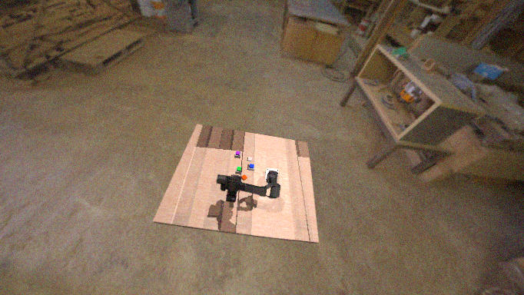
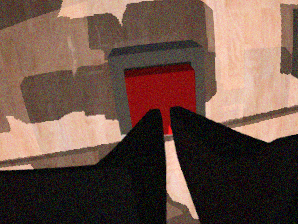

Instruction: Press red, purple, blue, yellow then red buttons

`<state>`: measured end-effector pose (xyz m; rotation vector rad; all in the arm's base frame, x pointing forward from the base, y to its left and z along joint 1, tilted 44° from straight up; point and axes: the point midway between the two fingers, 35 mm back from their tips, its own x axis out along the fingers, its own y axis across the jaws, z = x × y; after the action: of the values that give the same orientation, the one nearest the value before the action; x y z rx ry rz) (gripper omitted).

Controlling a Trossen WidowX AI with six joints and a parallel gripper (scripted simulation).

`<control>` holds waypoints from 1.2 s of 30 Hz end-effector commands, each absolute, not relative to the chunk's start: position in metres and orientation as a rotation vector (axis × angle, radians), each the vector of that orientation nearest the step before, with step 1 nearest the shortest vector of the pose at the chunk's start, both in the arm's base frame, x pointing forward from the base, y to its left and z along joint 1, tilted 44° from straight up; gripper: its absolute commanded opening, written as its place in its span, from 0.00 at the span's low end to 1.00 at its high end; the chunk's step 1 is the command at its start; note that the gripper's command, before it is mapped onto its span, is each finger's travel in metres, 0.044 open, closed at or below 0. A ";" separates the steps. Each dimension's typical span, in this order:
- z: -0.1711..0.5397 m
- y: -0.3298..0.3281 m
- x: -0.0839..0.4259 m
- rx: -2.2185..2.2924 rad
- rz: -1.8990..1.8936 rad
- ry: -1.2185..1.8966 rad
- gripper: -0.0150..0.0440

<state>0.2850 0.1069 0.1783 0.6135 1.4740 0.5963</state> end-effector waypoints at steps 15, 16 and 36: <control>0.161 0.123 0.284 0.615 0.594 1.476 0.29; 0.161 0.123 0.284 0.615 0.594 1.476 0.29; 0.185 0.099 0.284 0.614 0.592 1.477 0.29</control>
<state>0.2825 0.1098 0.1744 0.6147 1.4838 0.5935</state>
